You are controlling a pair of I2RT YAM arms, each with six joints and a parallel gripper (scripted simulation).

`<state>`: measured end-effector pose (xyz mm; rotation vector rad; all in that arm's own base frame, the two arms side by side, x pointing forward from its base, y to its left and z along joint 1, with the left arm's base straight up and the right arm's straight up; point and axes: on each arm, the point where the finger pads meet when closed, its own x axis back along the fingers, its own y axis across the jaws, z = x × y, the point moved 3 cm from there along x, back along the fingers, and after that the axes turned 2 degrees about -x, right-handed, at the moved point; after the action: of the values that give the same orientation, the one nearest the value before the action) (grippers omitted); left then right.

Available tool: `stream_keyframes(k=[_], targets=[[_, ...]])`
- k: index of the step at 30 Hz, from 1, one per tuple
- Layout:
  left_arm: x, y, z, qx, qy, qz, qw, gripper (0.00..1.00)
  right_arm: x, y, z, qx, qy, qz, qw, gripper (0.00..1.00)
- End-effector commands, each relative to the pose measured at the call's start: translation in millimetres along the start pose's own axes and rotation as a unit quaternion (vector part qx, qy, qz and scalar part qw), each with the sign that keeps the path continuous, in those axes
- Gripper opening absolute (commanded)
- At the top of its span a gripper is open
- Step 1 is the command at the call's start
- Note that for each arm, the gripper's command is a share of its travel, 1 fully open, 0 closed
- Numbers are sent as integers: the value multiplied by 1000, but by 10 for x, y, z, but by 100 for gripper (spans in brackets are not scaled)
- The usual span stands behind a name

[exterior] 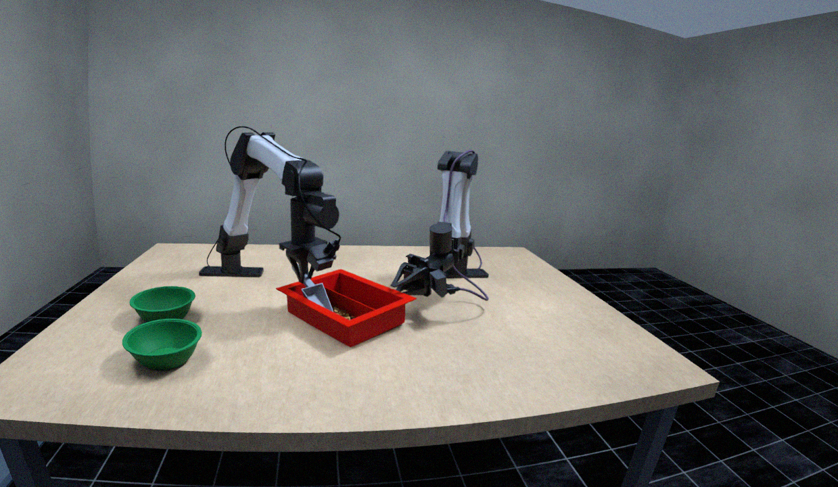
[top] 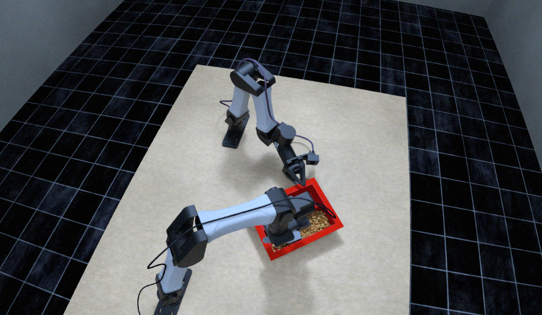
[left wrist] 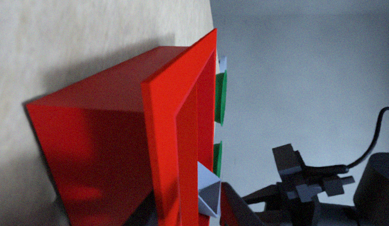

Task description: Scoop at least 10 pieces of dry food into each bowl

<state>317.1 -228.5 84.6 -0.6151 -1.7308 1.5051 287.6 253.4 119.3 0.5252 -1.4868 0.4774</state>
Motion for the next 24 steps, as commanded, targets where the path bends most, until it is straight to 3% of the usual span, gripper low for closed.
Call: stream_keyframes(k=[1,9,13,24], targets=[[-35,-312,-55,-19,-7,43,999,27,237,56,-63,7,-40,-2,999,0],[-61,-339,-33,-16,-6,39,999,27,240,53,-74,7,-42,2,999,0],[-71,-373,-27,-16,-4,39,999,27,256,25,-27,8,-28,-32,999,0],[-91,-445,-29,-16,-3,41,999,27,239,-116,-26,12,-24,-53,998,0]])
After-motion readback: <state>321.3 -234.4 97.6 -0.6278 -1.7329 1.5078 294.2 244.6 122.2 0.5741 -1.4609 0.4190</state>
